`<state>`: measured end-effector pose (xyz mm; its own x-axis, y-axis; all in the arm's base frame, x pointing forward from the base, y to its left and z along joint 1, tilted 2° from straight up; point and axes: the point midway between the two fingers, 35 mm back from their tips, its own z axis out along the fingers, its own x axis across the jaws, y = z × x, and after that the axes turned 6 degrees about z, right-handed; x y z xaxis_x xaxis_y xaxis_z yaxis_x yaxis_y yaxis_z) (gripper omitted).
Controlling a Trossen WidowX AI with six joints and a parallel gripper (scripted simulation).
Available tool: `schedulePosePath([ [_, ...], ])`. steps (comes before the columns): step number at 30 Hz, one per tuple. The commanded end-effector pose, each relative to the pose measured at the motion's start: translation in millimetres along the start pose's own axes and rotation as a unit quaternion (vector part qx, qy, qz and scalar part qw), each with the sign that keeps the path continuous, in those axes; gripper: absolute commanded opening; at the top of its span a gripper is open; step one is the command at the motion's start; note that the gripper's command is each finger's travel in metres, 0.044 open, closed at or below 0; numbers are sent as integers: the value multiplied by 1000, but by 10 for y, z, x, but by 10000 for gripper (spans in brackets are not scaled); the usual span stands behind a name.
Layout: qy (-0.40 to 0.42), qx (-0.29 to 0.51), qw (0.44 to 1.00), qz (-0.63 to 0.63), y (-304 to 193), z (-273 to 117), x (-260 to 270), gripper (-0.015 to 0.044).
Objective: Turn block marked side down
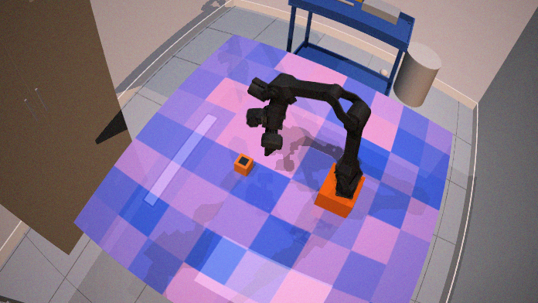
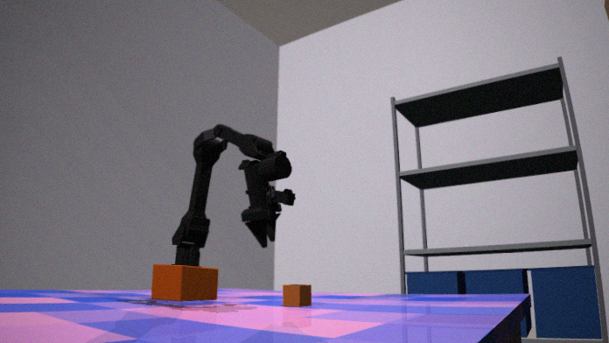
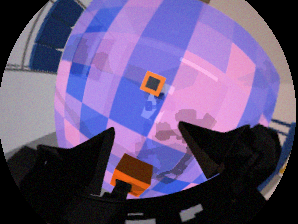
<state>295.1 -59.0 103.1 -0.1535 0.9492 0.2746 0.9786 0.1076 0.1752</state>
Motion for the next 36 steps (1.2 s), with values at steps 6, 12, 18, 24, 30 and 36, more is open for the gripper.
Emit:
schedulePosePath([
  [6,-137,29,966,217,776,447,59,440],
  [12,-137,30,966,217,767,446,59,440],
  [18,-137,30,966,217,749,554,30,440],
  [24,-137,30,966,217,715,782,-29,440],
  [30,-137,30,966,217,683,928,-67,440],
  [36,-137,30,966,217,676,1011,-89,440],
])
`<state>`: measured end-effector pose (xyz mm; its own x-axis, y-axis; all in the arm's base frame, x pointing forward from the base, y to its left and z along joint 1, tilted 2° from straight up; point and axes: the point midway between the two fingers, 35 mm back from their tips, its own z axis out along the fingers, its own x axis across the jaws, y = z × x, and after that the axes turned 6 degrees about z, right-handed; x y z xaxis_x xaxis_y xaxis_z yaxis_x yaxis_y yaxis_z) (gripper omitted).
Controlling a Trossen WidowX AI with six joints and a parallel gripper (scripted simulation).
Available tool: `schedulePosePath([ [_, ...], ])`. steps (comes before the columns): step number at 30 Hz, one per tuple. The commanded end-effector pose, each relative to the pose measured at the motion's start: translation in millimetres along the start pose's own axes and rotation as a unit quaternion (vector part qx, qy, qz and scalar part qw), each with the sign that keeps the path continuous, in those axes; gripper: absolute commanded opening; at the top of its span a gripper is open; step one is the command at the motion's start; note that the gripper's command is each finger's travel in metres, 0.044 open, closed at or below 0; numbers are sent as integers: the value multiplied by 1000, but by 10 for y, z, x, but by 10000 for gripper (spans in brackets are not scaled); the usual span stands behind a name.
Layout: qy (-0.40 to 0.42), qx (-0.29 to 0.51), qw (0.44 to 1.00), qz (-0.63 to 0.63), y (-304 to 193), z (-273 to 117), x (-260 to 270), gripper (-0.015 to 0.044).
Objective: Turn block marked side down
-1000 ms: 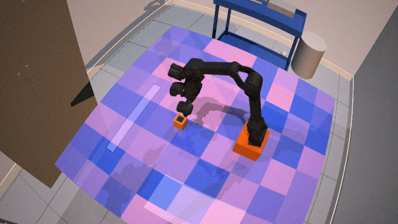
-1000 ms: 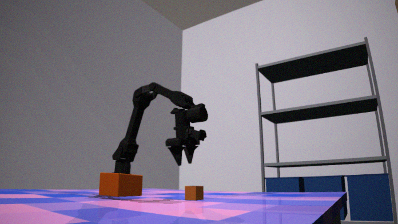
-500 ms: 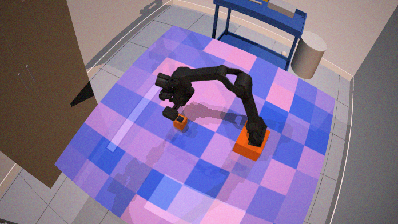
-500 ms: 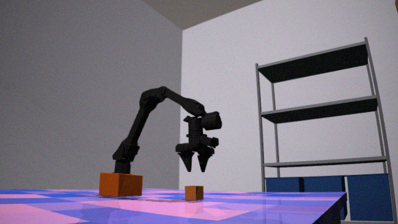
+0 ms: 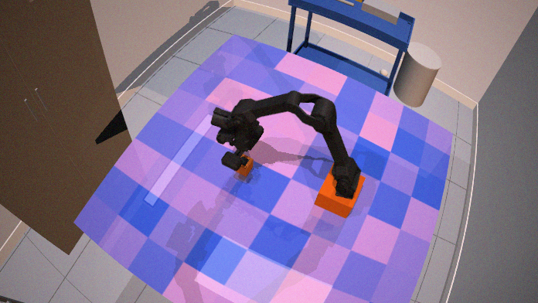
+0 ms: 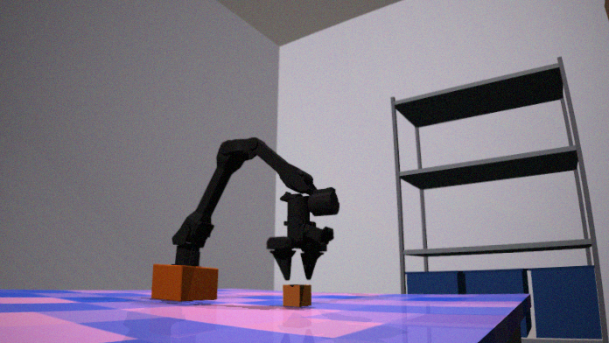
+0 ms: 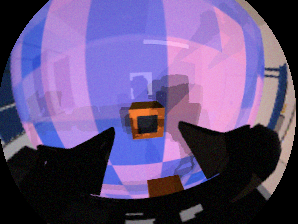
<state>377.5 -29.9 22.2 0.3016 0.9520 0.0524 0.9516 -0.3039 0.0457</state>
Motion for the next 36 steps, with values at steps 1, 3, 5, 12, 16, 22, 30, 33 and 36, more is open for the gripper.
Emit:
schedulePosePath([
  [1,-3,1,1000,3,-11,68,-10,440],
  [3,-3,1,1000,3,-10,101,-10,440],
  [5,-3,1,1000,3,-10,133,-10,440],
  [12,-3,1,1000,3,-13,246,-11,440],
  [16,-3,1,1000,3,-16,311,-12,440],
  [22,-3,1,1000,3,-17,334,-13,361],
  [30,-3,1,1000,3,-17,334,-13,230],
  [33,-3,1,1000,3,-17,334,-13,210],
  [36,-3,1,1000,3,-17,334,-13,190],
])
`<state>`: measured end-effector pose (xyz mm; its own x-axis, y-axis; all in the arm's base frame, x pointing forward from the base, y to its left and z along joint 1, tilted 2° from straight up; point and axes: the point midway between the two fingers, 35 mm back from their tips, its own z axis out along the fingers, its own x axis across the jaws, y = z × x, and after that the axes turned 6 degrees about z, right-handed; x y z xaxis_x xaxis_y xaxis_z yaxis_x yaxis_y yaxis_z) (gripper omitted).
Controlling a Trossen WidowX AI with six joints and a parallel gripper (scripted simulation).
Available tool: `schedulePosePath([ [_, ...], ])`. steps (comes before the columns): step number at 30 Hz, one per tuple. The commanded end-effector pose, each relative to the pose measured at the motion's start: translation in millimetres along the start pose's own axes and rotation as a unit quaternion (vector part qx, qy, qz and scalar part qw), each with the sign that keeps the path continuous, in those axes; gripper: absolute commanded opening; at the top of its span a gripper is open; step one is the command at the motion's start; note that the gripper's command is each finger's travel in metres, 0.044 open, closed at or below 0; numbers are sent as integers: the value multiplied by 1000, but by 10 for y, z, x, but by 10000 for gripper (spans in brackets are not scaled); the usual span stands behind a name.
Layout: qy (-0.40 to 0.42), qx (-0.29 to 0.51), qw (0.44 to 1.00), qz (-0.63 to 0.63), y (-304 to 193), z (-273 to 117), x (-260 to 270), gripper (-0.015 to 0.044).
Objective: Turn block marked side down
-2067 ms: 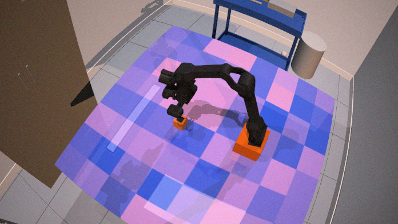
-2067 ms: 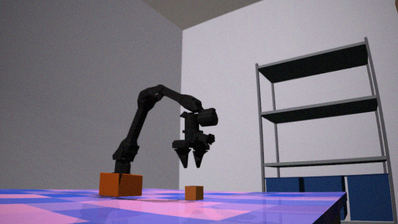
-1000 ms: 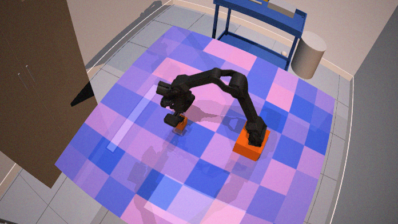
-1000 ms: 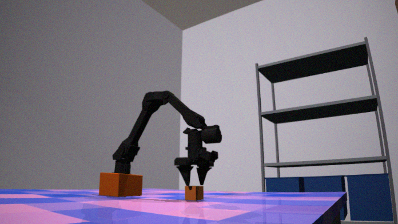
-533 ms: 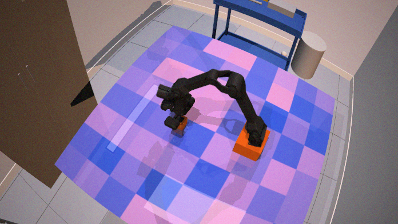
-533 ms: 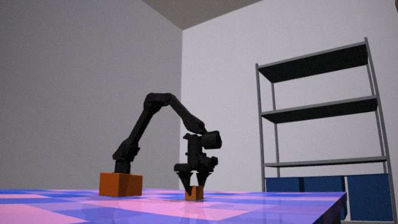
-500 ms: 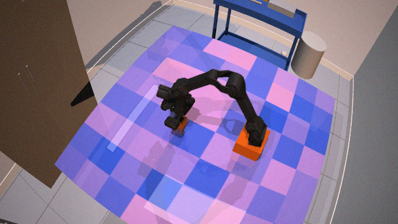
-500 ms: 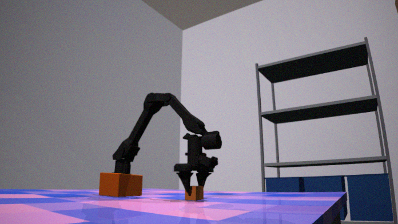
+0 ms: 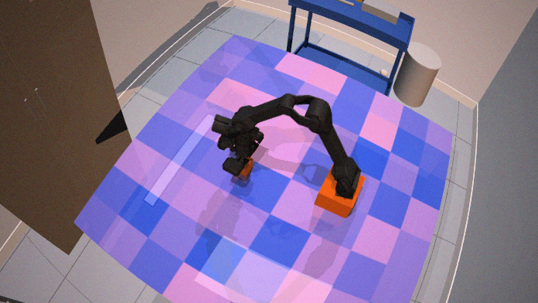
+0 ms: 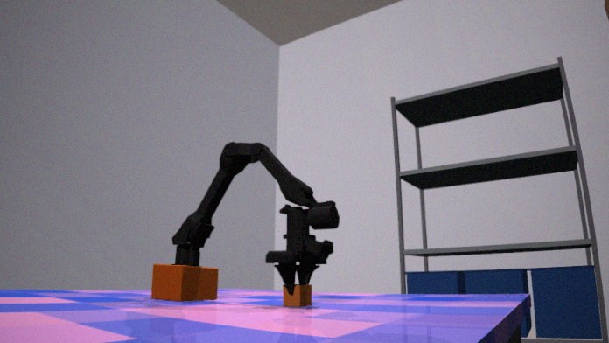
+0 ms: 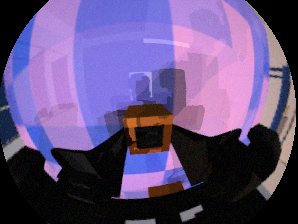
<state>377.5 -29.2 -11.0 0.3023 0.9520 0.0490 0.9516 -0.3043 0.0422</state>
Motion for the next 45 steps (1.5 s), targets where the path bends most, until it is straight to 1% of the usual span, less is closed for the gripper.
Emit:
schedulePosePath([
  [1,-1,-1,1000,2,0,2,-2,183],
  [10,-1,-1,1000,2,0,2,-2,123],
  [12,-1,-1,1000,2,2,-47,-2,70],
  [15,-1,-1,1000,2,3,-249,-1,0],
  [23,-1,-6,1000,2,4,-293,-1,0],
  [45,15,-176,984,0,12,-196,4,0],
])
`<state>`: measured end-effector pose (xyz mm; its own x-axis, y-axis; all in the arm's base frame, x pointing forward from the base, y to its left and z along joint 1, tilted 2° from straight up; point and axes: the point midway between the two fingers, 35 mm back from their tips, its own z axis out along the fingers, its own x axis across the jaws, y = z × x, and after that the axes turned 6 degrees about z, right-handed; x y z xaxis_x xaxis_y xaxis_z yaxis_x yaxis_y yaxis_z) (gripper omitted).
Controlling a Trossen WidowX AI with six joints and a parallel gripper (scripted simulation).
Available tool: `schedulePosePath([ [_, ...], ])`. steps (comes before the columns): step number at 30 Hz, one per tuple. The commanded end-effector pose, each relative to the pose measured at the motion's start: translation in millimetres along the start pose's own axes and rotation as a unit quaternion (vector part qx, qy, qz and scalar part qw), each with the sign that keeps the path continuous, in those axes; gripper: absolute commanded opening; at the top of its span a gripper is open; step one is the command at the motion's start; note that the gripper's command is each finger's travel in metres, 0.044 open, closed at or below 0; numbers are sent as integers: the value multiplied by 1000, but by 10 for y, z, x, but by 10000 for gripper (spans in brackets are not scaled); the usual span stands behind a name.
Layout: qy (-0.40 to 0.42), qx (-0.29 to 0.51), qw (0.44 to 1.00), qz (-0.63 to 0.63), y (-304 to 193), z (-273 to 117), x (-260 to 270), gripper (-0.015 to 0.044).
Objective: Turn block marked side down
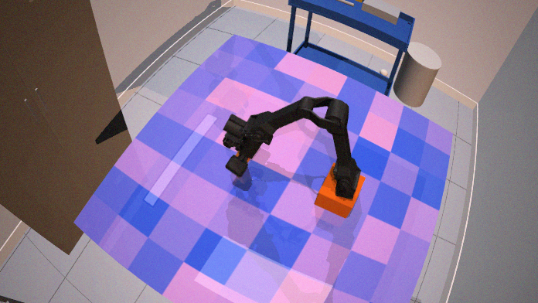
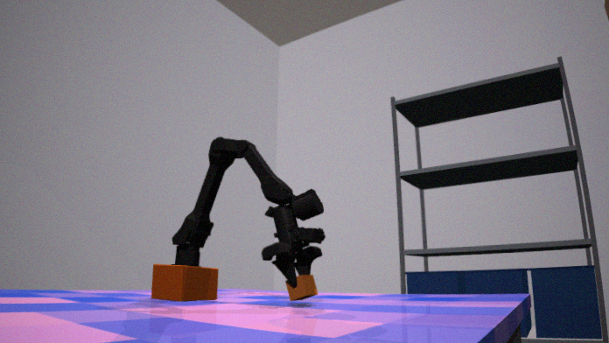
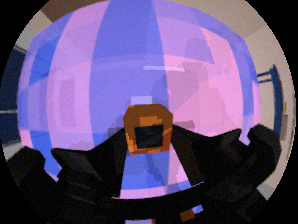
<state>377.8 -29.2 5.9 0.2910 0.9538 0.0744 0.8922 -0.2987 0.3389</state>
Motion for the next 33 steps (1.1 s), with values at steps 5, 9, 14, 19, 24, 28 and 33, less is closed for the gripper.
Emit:
schedulePosePath([
  [5,5,-64,998,4,-9,-41,-7,0],
  [9,9,-95,995,5,-30,-64,-11,0],
  [14,11,-106,994,6,-39,-74,-13,0],
  [19,12,-124,992,4,-24,-4,-8,0],
  [24,15,-160,987,3,-8,116,1,0],
  [28,18,-188,982,2,-6,191,4,0],
  [33,21,-224,974,1,-16,257,6,0],
])
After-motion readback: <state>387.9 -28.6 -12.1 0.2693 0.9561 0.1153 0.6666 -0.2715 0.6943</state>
